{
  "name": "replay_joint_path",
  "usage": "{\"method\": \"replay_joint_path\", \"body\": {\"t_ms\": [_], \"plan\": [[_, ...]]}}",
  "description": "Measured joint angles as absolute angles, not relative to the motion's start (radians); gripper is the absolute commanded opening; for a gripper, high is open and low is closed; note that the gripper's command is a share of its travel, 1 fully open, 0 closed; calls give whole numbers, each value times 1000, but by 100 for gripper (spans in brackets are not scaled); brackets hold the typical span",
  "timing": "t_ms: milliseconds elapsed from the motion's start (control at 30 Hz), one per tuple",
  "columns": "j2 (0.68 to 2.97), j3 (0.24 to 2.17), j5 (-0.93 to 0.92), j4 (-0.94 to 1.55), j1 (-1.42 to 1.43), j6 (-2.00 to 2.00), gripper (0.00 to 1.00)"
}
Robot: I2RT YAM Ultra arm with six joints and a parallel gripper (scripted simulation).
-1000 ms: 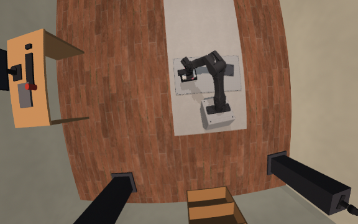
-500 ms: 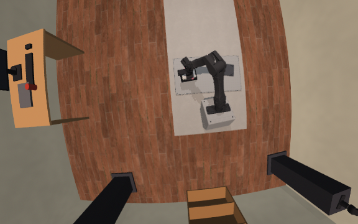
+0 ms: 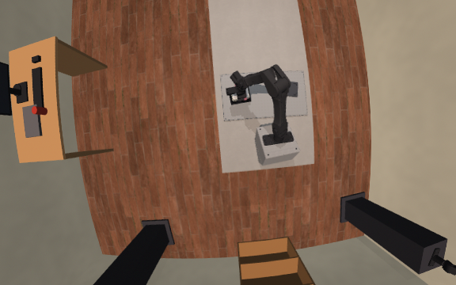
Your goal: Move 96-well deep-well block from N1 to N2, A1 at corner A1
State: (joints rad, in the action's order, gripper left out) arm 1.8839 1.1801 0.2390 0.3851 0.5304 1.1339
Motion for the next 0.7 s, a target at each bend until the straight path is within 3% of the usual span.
{"method": "replay_joint_path", "body": {"t_ms": [700], "plan": [[1798,1179,245,481,551,1116,0]]}}
